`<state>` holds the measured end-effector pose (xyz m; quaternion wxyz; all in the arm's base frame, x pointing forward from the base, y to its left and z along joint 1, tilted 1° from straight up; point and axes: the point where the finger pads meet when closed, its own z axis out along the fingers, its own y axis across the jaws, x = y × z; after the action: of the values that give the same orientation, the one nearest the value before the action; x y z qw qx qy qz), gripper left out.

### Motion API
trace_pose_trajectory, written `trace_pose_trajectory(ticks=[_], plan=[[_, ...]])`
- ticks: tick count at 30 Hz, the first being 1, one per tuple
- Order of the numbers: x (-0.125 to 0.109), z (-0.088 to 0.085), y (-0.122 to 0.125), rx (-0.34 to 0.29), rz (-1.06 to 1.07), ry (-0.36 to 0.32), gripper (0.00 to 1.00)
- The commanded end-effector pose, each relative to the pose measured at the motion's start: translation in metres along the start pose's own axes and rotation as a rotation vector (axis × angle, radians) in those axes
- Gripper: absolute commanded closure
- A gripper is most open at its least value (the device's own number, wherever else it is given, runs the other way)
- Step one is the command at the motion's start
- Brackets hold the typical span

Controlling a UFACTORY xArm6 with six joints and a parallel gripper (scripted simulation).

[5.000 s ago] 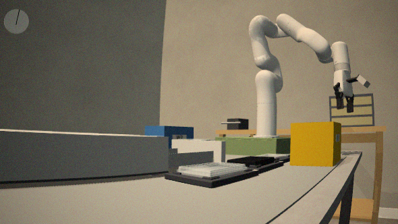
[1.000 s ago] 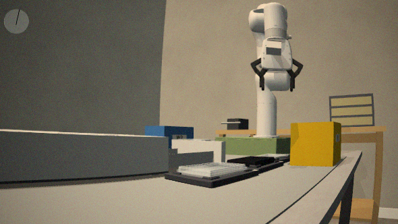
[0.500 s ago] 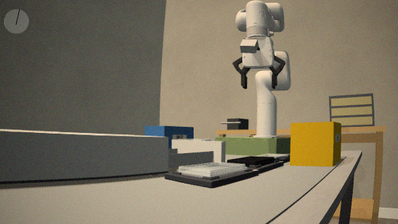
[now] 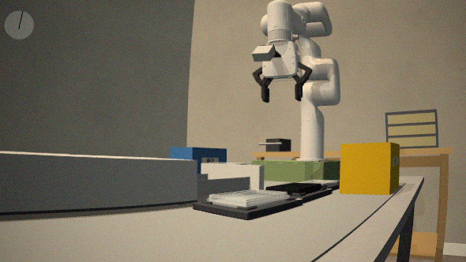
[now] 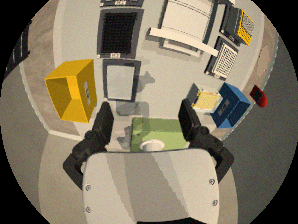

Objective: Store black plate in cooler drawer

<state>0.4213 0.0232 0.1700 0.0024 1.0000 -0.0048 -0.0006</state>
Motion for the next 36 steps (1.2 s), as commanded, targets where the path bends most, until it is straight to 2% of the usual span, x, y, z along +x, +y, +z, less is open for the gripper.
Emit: trace_pose_trajectory(ticks=[1,3,14,20,25,36], plan=[[0.004,-0.004,0.021,0.007,0.05,0.002,0.0],[0.004,-0.004,0.021,0.007,0.05,0.002,0.0],[0.004,-0.008,0.072,0.015,0.115,-0.001,0.0],[0.003,-0.009,0.082,0.023,0.18,-0.002,0.0],[0.001,-0.012,0.107,0.023,0.18,-0.002,0.0],[0.001,-0.012,0.107,0.023,0.18,-0.002,0.0]])
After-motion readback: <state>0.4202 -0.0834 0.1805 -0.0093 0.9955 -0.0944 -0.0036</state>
